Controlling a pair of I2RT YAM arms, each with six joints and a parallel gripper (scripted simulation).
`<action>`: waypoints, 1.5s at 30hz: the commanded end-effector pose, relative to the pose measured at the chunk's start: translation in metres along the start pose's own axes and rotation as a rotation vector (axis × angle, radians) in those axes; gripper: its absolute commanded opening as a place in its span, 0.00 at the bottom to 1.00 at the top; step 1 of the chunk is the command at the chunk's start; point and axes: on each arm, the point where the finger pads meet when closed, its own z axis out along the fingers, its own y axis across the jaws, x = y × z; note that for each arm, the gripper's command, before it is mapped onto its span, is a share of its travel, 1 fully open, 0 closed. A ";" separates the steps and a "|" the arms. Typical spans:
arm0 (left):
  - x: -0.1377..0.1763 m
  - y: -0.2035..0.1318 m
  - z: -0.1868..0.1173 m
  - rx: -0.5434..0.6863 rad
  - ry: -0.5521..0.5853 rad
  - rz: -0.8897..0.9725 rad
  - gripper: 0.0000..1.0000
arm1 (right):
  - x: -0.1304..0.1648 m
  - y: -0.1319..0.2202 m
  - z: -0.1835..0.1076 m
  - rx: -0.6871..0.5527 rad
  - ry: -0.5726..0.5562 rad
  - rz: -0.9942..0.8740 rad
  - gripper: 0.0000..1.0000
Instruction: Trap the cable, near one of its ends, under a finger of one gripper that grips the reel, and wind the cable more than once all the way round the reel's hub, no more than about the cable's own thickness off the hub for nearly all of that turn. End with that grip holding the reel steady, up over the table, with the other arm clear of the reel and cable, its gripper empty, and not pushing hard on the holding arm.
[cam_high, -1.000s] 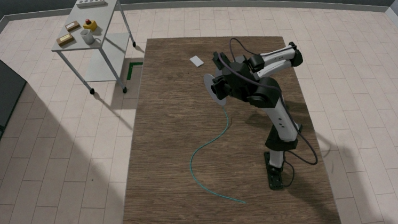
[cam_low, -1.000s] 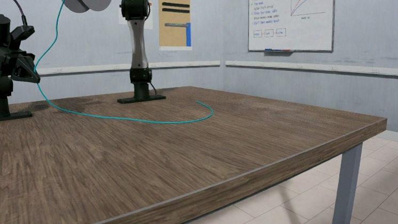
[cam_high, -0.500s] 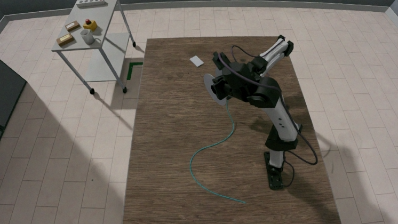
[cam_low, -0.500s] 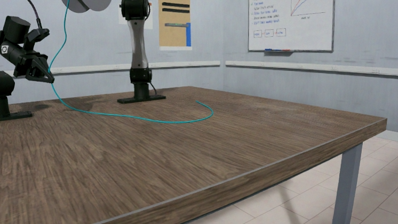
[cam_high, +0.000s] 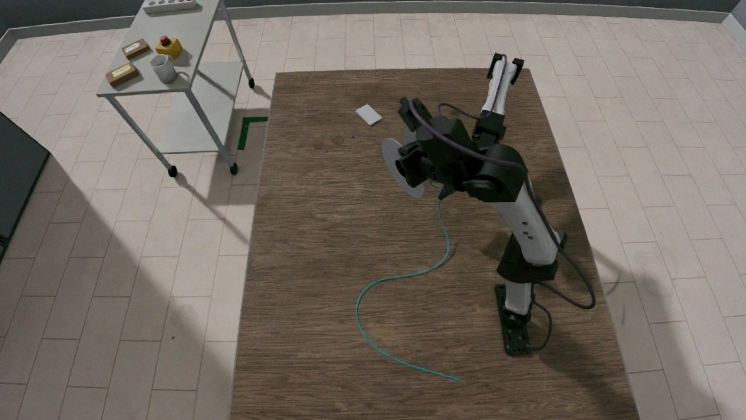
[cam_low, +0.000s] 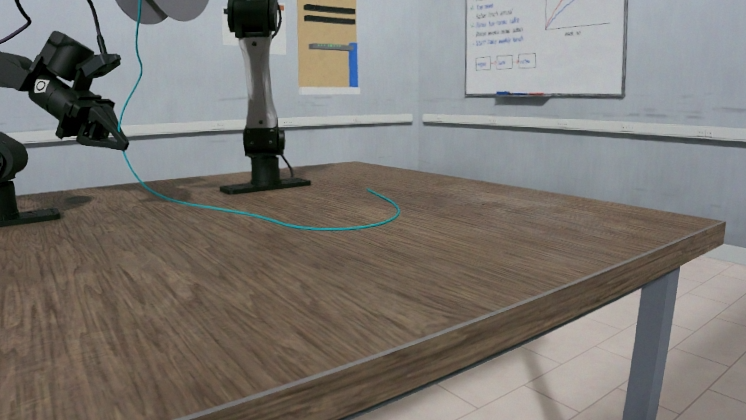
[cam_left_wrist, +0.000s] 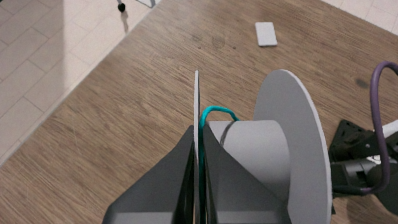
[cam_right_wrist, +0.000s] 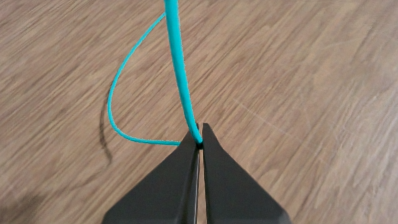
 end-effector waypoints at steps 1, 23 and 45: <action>-0.015 0.003 -0.005 -0.006 -0.059 0.012 0.00 | -0.021 0.005 -0.001 0.081 -0.062 0.059 0.00; -0.015 0.003 -0.005 -0.006 -0.059 0.012 0.00 | -0.072 0.110 0.049 0.092 -0.249 0.031 0.00; -0.017 0.003 -0.005 -0.008 -0.069 0.015 0.00 | -0.160 0.166 -0.039 0.093 -0.543 0.034 0.00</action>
